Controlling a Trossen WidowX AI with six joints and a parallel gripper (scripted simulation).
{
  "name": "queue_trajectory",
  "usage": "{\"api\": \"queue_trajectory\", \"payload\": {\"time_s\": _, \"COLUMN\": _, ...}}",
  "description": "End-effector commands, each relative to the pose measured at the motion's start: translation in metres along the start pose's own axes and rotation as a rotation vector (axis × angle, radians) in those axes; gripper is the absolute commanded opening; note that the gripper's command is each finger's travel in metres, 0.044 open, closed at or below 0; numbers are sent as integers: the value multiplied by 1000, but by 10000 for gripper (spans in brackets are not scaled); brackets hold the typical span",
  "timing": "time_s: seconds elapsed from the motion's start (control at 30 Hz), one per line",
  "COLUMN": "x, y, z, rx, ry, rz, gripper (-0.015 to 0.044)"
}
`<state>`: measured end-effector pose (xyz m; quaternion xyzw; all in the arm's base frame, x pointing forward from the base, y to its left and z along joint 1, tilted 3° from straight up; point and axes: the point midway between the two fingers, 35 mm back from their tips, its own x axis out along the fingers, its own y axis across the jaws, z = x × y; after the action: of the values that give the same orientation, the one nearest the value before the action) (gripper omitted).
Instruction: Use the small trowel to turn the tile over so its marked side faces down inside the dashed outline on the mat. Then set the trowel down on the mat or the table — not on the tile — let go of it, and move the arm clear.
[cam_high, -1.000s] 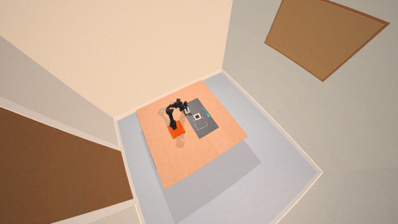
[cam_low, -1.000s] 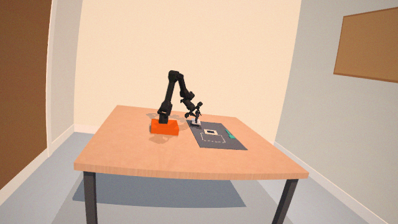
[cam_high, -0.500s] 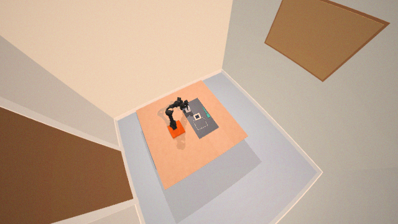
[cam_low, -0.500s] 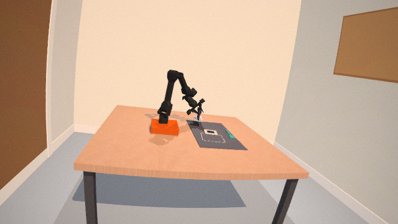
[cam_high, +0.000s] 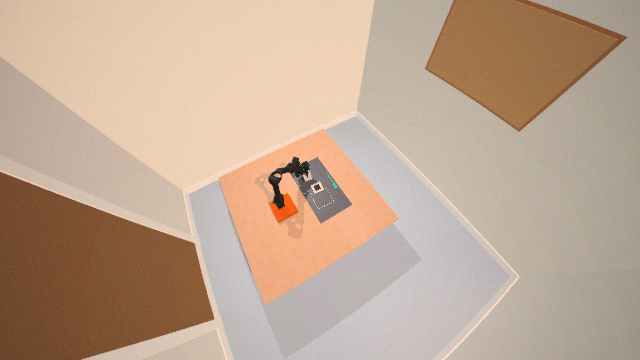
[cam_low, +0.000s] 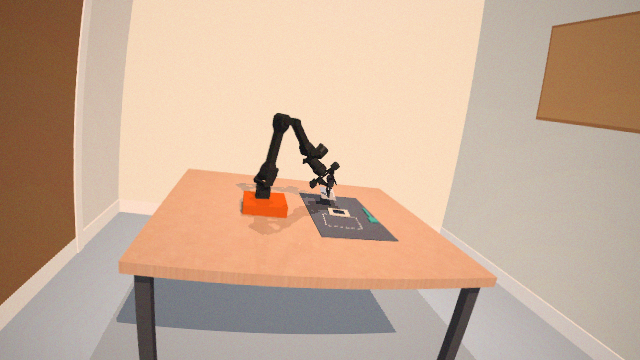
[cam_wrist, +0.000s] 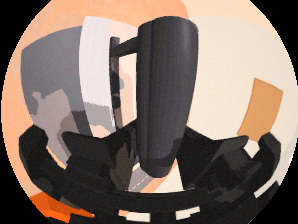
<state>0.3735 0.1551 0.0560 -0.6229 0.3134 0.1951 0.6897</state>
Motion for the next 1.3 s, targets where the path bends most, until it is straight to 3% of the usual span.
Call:
{"api": "queue_trajectory", "payload": {"time_s": 0.0, "x": 9, "y": -13, "z": -5, "rx": 12, "ry": -19, "rz": -17, "gripper": 0}}
{"api": "queue_trajectory", "payload": {"time_s": 0.4, "x": 27, "y": -30, "z": -22, "rx": 21, "ry": -41, "rz": -36, "gripper": 0}}
{"api": "queue_trajectory", "payload": {"time_s": 1.27, "x": 51, "y": 1, "z": -28, "rx": 20, "ry": -41, "rz": -36, "gripper": 0}}
